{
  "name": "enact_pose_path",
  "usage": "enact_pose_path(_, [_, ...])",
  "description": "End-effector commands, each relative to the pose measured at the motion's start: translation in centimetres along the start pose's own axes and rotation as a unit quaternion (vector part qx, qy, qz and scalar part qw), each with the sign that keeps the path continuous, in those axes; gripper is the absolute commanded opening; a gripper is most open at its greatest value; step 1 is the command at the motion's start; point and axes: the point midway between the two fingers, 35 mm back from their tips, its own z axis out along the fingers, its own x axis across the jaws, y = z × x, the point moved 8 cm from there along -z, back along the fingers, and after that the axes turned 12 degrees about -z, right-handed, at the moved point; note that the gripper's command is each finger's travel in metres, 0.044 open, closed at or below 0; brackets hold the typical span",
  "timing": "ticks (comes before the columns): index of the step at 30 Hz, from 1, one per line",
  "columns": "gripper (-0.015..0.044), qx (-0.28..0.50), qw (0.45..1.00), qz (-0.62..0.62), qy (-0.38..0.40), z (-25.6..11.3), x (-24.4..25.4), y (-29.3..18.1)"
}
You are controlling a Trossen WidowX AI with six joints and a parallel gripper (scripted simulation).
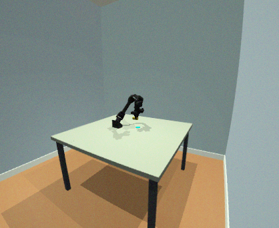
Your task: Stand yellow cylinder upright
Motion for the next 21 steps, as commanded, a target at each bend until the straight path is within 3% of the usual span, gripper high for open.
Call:
enact_pose_path(1, [0.0105, -0.002, 1.000, 0.031, 0.002, -0.1, 1.4, 0.0])
enact_pose_path(21, [0.0105, -0.001, 0.987, 0.158, 0.008, 0.0, 7.3, -0.6])
